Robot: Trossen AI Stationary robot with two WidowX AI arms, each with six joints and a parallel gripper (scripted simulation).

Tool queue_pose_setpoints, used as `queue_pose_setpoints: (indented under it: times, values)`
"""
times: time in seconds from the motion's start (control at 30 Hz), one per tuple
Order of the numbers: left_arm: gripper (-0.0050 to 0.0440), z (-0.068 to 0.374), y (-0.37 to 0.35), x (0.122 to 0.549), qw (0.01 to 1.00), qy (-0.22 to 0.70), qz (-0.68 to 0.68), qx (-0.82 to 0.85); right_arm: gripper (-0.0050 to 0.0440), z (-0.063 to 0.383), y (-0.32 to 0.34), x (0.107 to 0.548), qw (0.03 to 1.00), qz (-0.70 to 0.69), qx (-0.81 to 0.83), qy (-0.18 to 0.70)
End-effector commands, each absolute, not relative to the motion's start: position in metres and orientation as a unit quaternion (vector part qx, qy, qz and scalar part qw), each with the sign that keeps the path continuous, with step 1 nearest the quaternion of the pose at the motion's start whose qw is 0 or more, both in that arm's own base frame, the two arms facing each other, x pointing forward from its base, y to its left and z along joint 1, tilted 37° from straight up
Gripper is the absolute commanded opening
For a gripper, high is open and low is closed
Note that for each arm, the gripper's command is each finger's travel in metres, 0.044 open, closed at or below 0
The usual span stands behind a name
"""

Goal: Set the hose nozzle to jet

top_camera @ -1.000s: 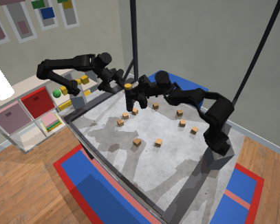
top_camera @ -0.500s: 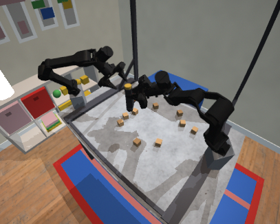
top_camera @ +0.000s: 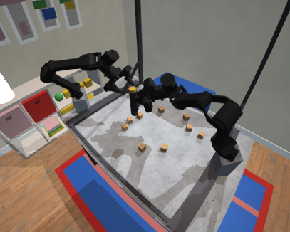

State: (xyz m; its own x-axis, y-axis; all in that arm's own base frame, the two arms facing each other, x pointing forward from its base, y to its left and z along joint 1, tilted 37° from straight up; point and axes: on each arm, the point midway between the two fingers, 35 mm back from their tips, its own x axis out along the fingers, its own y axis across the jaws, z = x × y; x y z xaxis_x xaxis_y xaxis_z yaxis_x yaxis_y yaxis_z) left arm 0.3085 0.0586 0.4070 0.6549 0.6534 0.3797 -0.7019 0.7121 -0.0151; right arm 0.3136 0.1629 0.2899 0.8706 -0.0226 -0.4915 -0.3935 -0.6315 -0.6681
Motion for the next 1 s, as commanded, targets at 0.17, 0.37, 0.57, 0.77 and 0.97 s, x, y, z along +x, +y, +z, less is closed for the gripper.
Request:
queue_pose_setpoints:
  times: [0.17, 0.37, 0.57, 0.77, 0.97]
  values:
    - [0.0169, 0.417, 0.059, 0.303, 0.905, -0.198, 0.371, 0.058, 0.0406, 0.284, 0.162, 0.323, 0.412, 0.226, -0.875, 0.118]
    - [0.0169, 0.417, 0.059, 0.303, 0.905, -0.198, 0.371, 0.058, 0.0406, 0.278, 0.162, 0.332, 0.411, 0.227, -0.875, 0.118]
    - [0.0169, 0.417, 0.059, 0.303, 0.905, -0.198, 0.371, 0.058, 0.0406, 0.274, 0.162, 0.338, 0.410, 0.227, -0.875, 0.118]
    - [0.0169, 0.417, 0.059, 0.303, 0.905, -0.198, 0.371, 0.058, 0.0406, 0.269, 0.162, 0.346, 0.410, 0.227, -0.876, 0.118]
    - [0.0169, 0.417, 0.059, 0.303, 0.905, -0.198, 0.371, 0.058, 0.0406, 0.264, 0.161, 0.355, 0.409, 0.227, -0.876, 0.118]
